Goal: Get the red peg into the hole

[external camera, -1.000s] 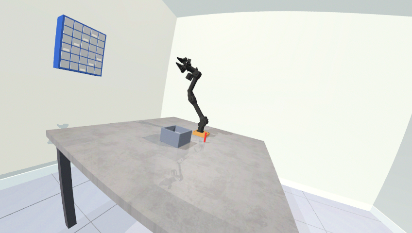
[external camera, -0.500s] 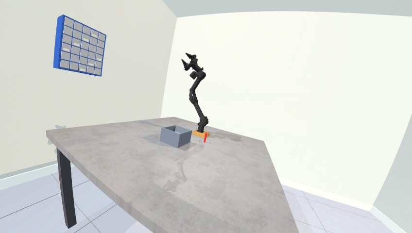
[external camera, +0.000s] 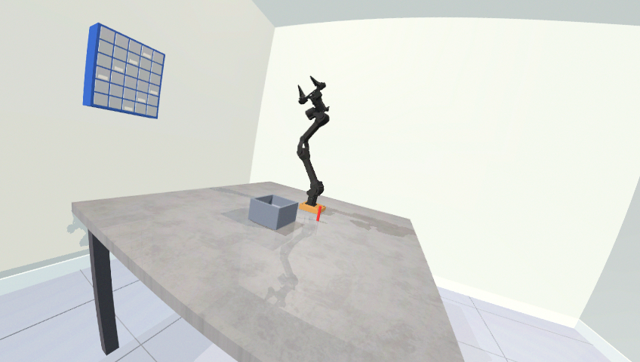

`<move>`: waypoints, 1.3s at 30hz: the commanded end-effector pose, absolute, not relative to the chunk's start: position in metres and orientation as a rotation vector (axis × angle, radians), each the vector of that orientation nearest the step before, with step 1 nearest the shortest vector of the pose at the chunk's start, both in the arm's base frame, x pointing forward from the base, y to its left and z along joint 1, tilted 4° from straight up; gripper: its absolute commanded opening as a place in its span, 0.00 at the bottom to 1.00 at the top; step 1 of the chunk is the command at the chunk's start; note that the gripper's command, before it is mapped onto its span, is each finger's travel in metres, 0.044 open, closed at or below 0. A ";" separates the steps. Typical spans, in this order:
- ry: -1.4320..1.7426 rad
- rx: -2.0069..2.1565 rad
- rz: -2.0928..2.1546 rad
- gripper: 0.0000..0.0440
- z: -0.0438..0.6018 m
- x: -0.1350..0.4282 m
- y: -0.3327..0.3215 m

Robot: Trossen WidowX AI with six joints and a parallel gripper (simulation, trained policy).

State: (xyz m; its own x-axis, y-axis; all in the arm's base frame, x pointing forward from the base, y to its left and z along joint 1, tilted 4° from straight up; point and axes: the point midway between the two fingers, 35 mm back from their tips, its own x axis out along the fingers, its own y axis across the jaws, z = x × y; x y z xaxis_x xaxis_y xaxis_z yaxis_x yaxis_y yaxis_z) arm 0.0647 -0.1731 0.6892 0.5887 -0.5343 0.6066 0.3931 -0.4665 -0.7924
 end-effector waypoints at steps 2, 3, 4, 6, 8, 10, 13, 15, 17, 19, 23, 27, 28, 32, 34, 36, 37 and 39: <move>0.118 -1.939 -1.138 1.00 0.699 0.069 -0.131; 0.118 -1.973 -1.147 1.00 0.700 0.070 -0.123; 0.118 -2.008 -1.156 1.00 0.701 0.072 -0.116; 0.118 -2.076 -1.172 1.00 0.703 0.075 -0.100; 0.118 -2.146 -1.188 1.00 0.704 0.078 -0.085; 0.118 -2.215 -1.202 1.00 0.704 0.082 -0.069; 0.117 -2.320 -1.221 1.00 0.703 0.089 -0.046; 0.115 -2.391 -1.232 1.00 0.701 0.094 -0.030; 0.114 -2.461 -1.244 1.00 0.699 0.099 -0.015; 0.112 -2.531 -1.255 1.00 0.696 0.105 0.000; 0.108 -2.673 -1.275 1.00 0.688 0.117 0.028; 0.101 -2.815 -1.290 1.00 0.678 0.130 0.056; 0.099 -2.851 -1.293 1.00 0.675 0.133 0.063; 0.088 -2.995 -1.303 1.00 0.661 0.148 0.088; 0.080 -3.067 -1.306 1.00 0.654 0.155 0.100; 0.071 -3.140 -1.307 1.00 0.646 0.163 0.112; 0.066 -3.176 -1.308 1.00 0.641 0.166 0.117; 0.055 -3.249 -1.308 1.00 0.632 0.174 0.128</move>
State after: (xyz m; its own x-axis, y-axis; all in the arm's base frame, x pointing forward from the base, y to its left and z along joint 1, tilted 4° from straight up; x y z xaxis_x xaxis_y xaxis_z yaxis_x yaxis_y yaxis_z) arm 0.1601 0.1075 0.6484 0.7055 0.0506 0.7069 -0.1321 -0.9706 0.2013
